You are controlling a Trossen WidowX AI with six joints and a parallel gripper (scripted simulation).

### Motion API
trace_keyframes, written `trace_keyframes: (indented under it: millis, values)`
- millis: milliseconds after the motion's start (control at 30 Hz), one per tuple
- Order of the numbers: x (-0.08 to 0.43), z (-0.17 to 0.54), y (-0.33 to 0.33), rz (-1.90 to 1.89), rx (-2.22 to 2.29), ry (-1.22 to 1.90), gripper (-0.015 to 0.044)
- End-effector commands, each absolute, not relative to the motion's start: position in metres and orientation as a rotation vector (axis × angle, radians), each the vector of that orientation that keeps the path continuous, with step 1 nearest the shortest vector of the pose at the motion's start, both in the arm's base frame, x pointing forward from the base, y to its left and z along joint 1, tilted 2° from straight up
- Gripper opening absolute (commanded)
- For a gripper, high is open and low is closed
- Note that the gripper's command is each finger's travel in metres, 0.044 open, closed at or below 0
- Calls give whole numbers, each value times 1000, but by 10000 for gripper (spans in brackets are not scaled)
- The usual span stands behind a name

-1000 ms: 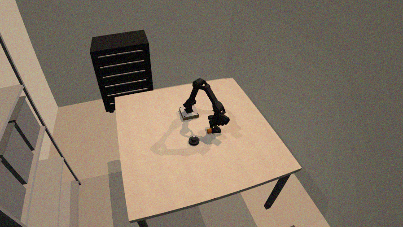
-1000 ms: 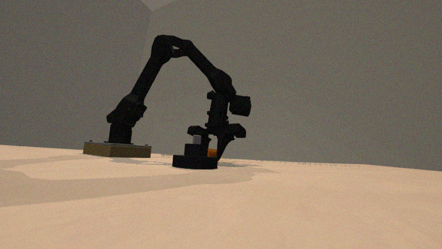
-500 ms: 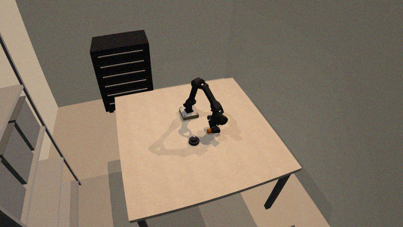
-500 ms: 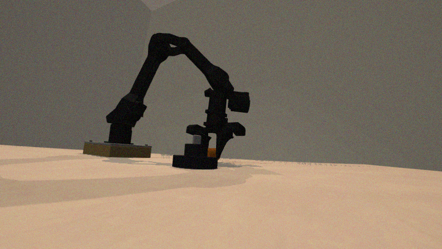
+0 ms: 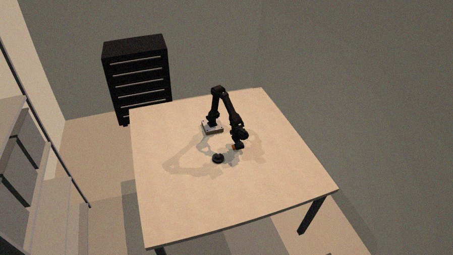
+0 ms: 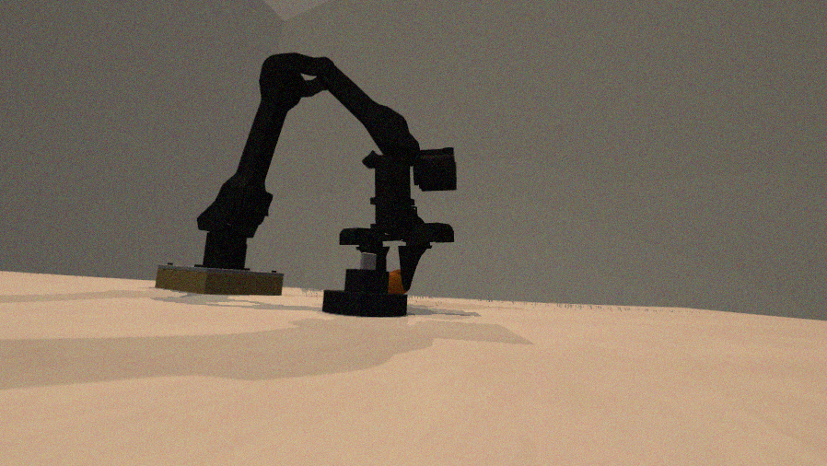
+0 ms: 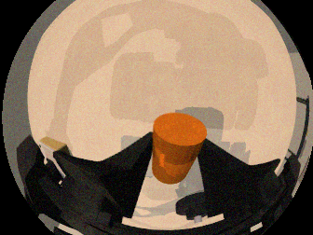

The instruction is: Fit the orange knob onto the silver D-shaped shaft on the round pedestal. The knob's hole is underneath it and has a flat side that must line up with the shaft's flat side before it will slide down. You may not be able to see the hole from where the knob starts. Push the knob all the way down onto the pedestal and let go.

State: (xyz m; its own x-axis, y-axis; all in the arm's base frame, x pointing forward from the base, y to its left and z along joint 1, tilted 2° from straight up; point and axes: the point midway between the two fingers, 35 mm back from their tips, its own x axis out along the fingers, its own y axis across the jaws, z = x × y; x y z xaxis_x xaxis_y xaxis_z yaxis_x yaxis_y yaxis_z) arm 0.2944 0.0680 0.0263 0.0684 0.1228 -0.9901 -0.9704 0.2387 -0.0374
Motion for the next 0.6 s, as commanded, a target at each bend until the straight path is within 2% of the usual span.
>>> trace_keyframes:
  millis: [0,567]
  values:
    - [292,28,65,1078,-932,1127,181]
    - [288,33,48,1165,-764,909,181]
